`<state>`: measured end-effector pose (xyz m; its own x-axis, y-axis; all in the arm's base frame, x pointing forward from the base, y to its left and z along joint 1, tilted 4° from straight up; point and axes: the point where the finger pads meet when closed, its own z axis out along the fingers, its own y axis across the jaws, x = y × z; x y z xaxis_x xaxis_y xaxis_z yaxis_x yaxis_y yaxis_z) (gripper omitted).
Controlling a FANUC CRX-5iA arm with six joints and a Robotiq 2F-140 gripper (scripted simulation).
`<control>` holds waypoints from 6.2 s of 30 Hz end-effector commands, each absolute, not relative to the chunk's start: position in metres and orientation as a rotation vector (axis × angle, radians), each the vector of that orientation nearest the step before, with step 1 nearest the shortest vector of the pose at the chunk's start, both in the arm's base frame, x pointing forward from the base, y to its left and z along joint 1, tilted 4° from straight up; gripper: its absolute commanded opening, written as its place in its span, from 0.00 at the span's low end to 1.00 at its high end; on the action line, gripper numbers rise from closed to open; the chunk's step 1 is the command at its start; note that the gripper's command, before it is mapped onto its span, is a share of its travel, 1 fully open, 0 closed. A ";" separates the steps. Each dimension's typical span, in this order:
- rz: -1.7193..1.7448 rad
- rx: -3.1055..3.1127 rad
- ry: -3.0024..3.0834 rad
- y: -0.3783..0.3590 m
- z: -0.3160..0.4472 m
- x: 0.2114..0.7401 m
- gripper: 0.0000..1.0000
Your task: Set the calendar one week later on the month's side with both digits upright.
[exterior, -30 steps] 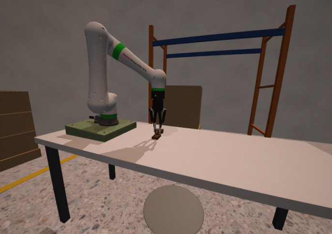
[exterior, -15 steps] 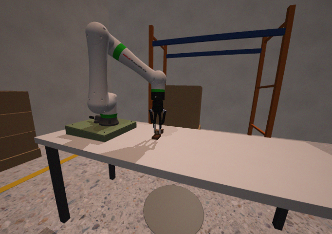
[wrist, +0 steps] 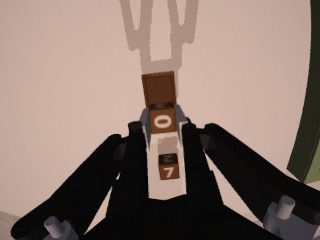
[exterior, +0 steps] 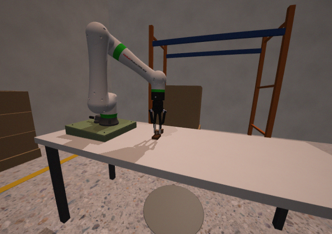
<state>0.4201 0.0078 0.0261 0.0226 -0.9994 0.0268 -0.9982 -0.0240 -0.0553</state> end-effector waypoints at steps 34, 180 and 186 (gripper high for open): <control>-0.091 -2.231 2.180 0.008 0.020 0.421 0.17; -0.091 -2.231 2.180 0.010 0.095 0.416 0.29; -0.091 -2.231 2.180 0.010 0.106 0.416 0.29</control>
